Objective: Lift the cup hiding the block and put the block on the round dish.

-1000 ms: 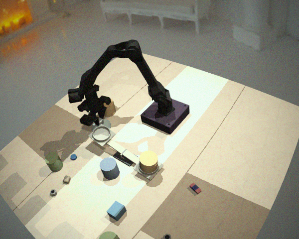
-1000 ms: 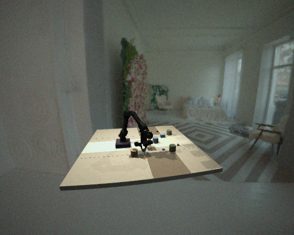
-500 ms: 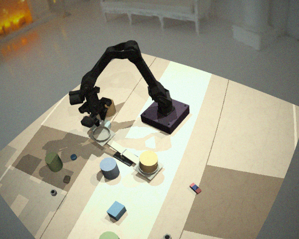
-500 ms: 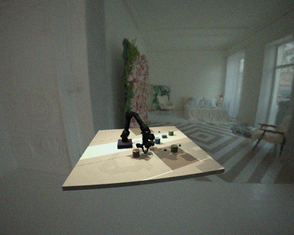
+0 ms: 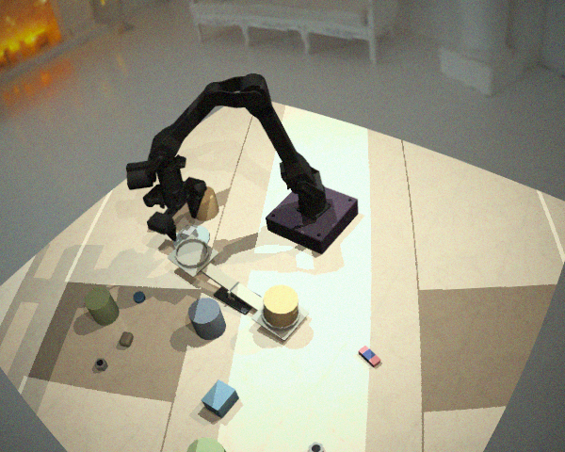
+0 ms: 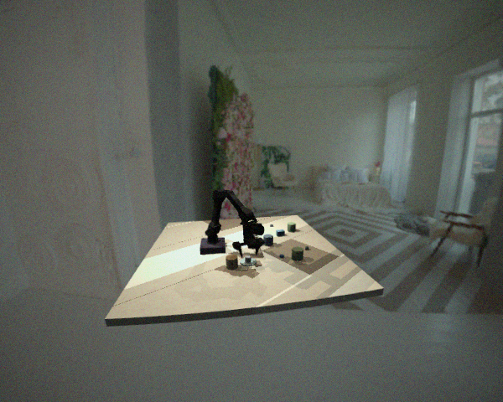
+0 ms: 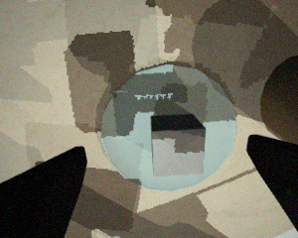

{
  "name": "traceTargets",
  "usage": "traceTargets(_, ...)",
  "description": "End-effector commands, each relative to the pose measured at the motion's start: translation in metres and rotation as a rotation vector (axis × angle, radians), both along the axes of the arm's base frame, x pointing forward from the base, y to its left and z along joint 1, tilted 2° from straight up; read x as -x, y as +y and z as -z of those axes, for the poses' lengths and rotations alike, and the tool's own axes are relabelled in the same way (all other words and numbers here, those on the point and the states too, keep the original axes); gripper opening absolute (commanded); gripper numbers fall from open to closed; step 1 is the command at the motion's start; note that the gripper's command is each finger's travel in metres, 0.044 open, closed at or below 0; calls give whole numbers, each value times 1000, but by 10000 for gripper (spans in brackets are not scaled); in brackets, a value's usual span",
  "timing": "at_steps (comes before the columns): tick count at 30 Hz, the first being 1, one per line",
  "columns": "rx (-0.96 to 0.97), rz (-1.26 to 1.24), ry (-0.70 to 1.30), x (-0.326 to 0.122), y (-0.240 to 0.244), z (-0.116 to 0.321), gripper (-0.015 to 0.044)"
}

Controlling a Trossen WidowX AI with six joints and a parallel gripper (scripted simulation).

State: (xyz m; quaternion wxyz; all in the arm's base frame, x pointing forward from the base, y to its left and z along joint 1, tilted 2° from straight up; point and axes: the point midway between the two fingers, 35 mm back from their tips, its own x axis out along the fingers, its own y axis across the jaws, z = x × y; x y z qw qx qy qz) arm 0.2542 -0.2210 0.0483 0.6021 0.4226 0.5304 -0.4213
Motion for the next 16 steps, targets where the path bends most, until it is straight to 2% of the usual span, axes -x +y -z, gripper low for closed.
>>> traceTargets(1,-7,-3,4,1,2,-13,440)
traceTargets(8,-26,2,28,8,6,-39,440)
traceTargets(12,-23,1,27,12,9,-73,440)
traceTargets(16,-23,1,27,12,9,-75,440)
